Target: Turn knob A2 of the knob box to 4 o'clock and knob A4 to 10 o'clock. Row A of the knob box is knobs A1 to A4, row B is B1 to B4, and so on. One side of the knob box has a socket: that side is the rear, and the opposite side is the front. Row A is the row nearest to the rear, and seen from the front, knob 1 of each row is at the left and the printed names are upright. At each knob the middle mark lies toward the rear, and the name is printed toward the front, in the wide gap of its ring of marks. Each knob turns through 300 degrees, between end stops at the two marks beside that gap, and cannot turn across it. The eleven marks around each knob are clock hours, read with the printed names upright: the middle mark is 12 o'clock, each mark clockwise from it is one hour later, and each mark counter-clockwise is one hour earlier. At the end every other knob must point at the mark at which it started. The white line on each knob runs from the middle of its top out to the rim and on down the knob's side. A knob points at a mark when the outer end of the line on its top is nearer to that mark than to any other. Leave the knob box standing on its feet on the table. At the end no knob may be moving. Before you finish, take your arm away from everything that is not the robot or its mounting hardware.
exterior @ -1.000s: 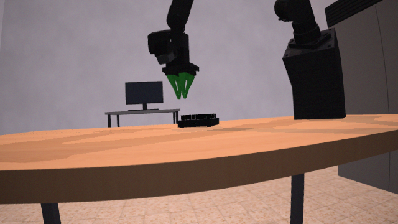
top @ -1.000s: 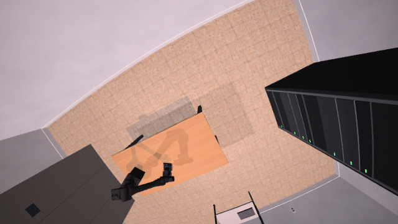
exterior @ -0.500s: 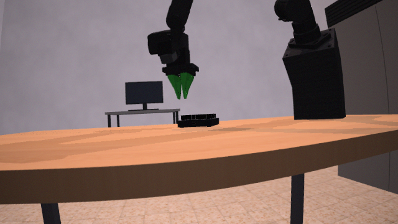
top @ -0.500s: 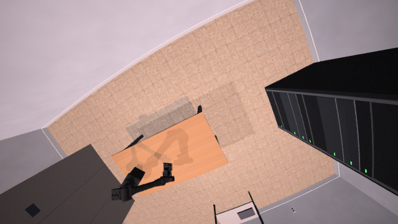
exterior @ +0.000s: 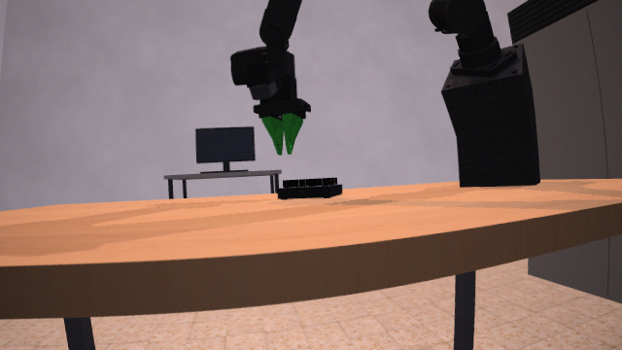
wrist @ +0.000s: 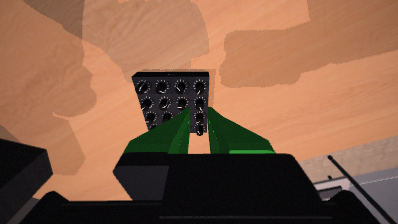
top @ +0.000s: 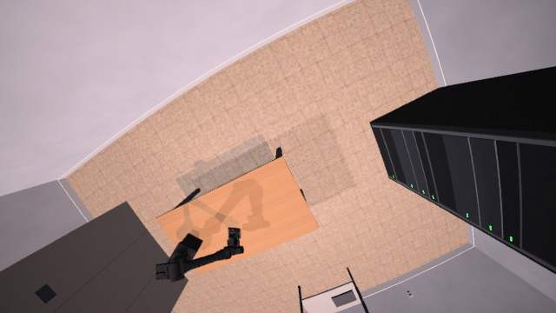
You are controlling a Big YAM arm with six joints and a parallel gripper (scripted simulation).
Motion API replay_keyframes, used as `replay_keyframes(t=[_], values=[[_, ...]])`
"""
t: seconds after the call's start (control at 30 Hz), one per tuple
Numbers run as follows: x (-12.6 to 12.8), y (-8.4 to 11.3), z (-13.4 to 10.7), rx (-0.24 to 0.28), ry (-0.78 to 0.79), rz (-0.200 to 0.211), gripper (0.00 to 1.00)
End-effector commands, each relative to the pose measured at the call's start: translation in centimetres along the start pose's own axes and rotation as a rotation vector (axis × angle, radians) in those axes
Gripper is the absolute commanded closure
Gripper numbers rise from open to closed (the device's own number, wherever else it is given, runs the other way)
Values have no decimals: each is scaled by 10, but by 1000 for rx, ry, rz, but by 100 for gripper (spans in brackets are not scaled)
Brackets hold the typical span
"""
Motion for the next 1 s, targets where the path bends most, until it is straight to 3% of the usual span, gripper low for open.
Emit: replay_keyframes(t=[0.0,0.57,0.97], values=[[-11,3,-3,-2,0,-14,81],[-11,2,-3,-3,1,-15,81],[-8,-9,5,-8,7,-12,81]])
Point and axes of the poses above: the point where the finger pads meet when closed, its own y axis back along the fingers, its own x axis across the jaws, z = x × y, the point moved 9 cm from there along y, back along the fingers, and after that the axes turned 3 degrees about -y, right-handed, at the moved point
